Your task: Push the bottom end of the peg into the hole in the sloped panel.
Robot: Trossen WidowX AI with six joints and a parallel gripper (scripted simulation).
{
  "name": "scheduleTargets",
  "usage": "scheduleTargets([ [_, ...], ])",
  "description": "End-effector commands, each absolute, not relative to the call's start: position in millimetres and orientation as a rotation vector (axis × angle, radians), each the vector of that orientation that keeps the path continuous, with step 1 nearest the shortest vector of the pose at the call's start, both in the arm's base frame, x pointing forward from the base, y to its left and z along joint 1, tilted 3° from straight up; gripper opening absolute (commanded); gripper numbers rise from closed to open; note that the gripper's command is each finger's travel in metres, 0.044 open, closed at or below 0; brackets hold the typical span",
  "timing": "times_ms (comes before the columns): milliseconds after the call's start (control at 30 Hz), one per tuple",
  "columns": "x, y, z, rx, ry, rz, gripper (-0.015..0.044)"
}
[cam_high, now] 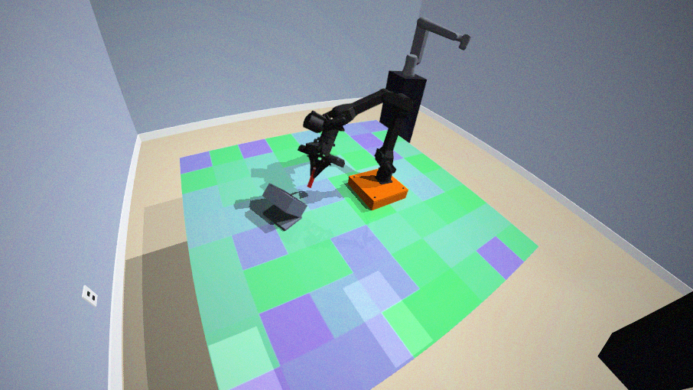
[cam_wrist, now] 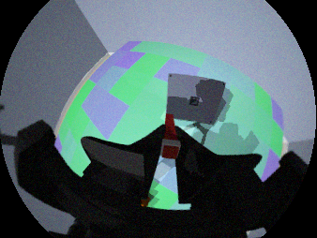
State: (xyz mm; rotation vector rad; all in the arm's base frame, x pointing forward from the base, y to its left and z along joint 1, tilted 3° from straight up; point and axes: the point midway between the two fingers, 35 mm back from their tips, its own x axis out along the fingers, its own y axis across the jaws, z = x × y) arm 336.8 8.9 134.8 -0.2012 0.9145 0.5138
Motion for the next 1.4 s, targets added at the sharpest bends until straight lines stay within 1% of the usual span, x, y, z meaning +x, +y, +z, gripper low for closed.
scheduleTargets([
  [0, 336, 4, 137, -0.204, 0.887, 0.512, 0.0000],
  [767, 340, -25, 148, -0.217, 0.769, 0.475, 0.0000],
  [1367, 361, -24, 133, -0.224, 0.739, 0.464, 0.0000],
])
